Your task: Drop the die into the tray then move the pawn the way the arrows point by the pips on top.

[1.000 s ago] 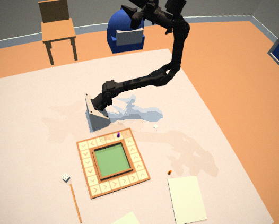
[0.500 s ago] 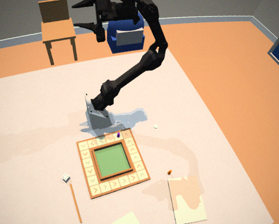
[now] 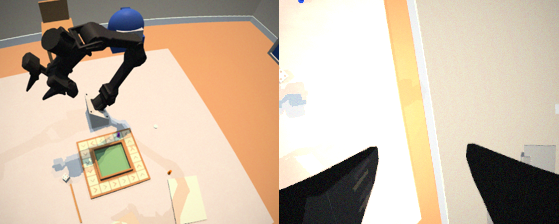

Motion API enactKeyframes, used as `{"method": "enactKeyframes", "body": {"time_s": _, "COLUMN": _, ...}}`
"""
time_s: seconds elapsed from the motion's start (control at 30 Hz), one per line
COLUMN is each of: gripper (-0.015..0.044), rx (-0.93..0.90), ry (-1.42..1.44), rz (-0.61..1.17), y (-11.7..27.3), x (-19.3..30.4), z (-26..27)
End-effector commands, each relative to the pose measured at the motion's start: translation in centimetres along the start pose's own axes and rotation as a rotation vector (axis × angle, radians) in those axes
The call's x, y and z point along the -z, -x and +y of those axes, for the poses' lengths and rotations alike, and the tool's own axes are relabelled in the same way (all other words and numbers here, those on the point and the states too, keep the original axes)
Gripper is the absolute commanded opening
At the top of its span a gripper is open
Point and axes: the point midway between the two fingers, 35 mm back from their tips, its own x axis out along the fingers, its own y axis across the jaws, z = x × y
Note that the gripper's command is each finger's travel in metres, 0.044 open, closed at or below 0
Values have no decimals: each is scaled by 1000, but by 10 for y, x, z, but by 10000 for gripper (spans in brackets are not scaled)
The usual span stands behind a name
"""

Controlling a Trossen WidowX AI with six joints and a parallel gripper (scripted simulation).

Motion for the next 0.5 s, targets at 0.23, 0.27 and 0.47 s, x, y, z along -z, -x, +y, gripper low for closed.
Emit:
{"method": "enactKeyframes", "body": {"time_s": 0.23, "gripper": 275, "rx": -466, "ry": 386, "rz": -62, "y": -145, "x": -74, "z": 112}}
{"method": "enactKeyframes", "body": {"time_s": 0.27, "gripper": 275, "rx": -510, "ry": 418, "rz": -67, "y": -157, "x": -78, "z": 126}}
{"method": "enactKeyframes", "body": {"time_s": 0.47, "gripper": 275, "rx": -776, "ry": 587, "rz": -95, "y": -224, "x": -86, "z": 216}}
